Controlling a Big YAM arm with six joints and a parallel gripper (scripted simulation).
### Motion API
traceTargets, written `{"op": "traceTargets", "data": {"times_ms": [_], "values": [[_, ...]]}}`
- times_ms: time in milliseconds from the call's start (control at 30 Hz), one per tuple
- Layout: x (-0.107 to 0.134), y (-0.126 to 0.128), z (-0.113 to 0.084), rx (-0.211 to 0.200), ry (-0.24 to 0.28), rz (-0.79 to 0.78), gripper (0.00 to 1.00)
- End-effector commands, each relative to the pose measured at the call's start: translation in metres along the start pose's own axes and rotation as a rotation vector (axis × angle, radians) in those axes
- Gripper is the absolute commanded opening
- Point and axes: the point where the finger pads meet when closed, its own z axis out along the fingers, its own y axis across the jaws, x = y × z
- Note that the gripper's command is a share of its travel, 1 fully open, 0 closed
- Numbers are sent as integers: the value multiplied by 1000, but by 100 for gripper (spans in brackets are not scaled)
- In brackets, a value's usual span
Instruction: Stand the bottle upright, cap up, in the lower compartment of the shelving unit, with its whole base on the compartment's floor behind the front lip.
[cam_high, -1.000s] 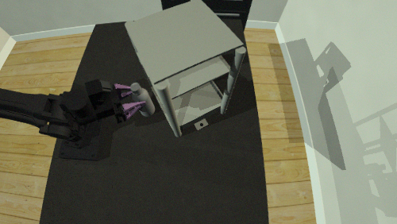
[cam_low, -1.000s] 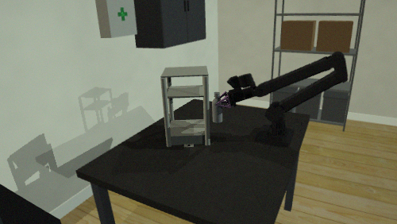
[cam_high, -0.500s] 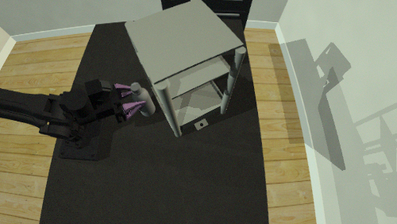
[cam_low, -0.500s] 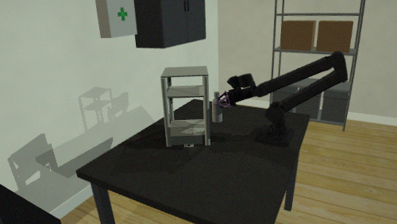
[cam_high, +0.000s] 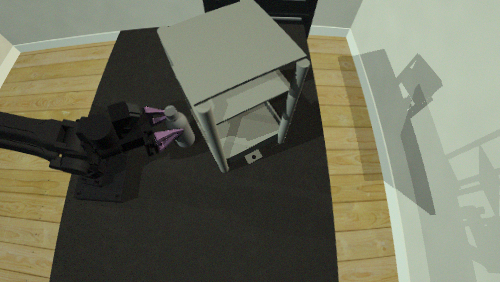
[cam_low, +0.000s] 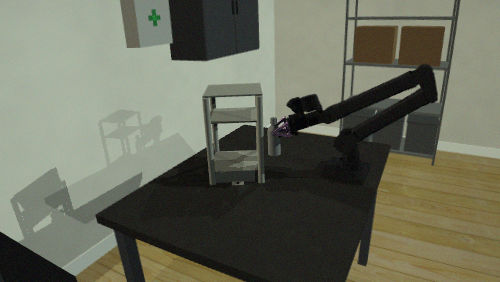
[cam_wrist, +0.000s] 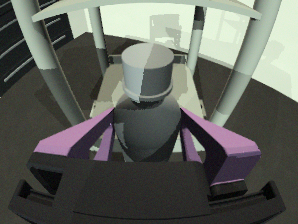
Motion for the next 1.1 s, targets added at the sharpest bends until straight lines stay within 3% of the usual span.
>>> {"op": "traceTargets", "data": {"times_ms": [0, 433, 1067], "values": [[-30, -7, 1, 15, -66, -27, 41], [-44, -9, 4, 16, -85, -37, 41], [-55, -5, 45, 4, -85, -30, 41]]}}
